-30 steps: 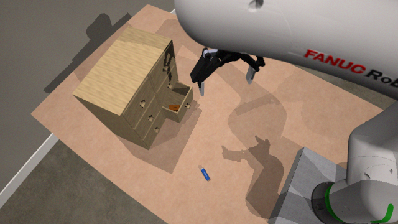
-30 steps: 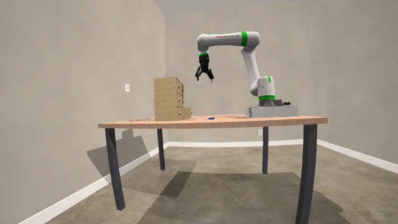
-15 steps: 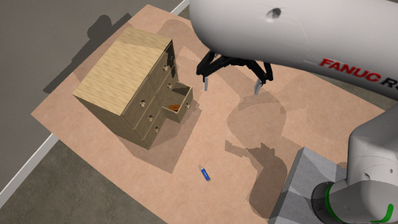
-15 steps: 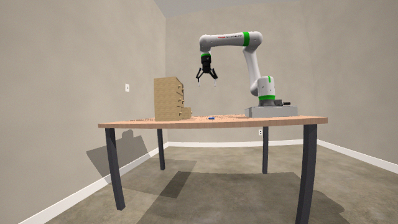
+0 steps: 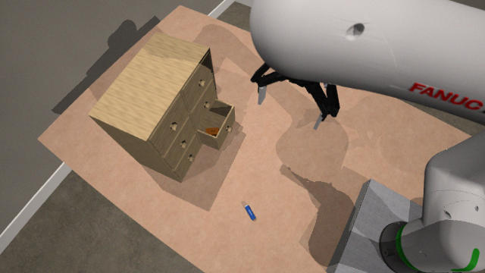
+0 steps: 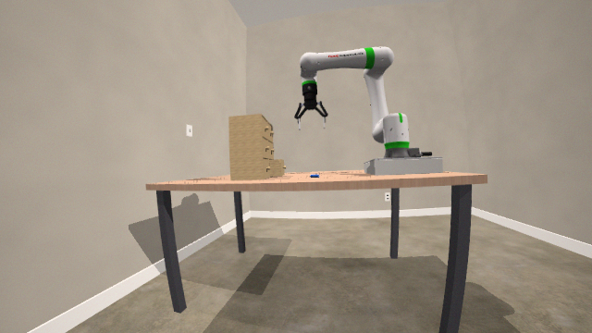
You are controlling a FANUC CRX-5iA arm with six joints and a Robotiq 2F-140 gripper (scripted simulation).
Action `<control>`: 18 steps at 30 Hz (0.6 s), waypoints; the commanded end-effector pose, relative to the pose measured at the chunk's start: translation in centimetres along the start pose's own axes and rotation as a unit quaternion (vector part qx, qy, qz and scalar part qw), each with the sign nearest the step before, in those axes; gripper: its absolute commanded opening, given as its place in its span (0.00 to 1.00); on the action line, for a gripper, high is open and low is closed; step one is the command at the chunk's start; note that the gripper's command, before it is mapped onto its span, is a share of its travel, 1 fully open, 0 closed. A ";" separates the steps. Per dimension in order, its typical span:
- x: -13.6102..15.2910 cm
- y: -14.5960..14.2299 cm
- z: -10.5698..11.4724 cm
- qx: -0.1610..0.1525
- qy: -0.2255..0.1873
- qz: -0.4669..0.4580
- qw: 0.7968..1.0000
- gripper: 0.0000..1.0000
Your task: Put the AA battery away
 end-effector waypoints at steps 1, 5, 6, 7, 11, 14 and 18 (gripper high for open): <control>-0.1 0.5 -0.2 0.000 0.000 -0.058 0.998 1.00; -0.2 1.1 -0.4 0.000 0.000 -0.119 0.993 1.00; -0.2 1.3 -0.4 0.000 0.000 -0.134 0.991 1.00; -0.2 1.3 -0.4 0.000 0.000 -0.134 0.991 1.00; -0.2 1.7 -0.6 0.000 0.000 -0.179 0.984 1.00; -0.3 2.1 -0.7 0.000 0.000 -0.222 0.975 1.00; -0.4 2.7 -0.9 0.000 0.000 -0.277 0.961 1.00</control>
Point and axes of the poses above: the point where the finger pads meet when closed, its own z axis back along the fingers, its own y axis across the jaws, x = y × z, the point moved 2 cm from there along z, back along the fingers, and after that the axes turned 1 degree about -z, right-handed, at the moved point
